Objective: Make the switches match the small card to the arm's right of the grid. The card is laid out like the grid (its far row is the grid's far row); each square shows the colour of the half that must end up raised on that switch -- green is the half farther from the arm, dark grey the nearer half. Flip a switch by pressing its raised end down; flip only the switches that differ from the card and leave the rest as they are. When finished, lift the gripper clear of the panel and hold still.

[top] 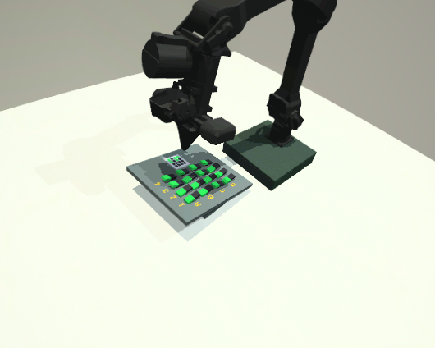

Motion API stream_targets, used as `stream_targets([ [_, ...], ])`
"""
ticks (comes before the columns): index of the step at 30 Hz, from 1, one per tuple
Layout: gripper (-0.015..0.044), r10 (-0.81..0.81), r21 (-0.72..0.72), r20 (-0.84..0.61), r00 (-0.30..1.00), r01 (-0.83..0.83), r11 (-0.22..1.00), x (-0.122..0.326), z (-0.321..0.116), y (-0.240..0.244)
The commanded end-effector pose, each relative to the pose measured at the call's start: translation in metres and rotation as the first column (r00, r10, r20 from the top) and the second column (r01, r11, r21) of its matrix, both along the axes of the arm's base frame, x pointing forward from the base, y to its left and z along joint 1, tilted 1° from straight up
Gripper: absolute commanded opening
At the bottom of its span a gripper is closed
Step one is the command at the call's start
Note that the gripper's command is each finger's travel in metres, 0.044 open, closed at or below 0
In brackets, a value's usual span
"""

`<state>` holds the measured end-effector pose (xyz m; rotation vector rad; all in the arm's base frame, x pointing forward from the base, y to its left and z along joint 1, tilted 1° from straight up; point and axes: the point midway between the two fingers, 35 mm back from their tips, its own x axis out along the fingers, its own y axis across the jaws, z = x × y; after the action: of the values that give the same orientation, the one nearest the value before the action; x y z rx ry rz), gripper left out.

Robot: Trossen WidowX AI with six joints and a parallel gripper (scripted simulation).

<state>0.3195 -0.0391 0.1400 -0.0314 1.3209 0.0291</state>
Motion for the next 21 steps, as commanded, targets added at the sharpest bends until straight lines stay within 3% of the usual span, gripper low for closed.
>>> stream_targets([
  [1, 0.0, 0.019, 0.003, 0.013, 1.0, -0.019, 1.0, -0.001, 0.0, 0.0],
  [5, 0.0, 0.019, 0.002, -0.011, 1.0, -0.018, 1.0, 0.008, -0.031, 0.001],
  [21, 0.0, 0.019, 0.002, -0.01, 1.0, -0.018, 1.0, 0.012, -0.045, 0.001],
])
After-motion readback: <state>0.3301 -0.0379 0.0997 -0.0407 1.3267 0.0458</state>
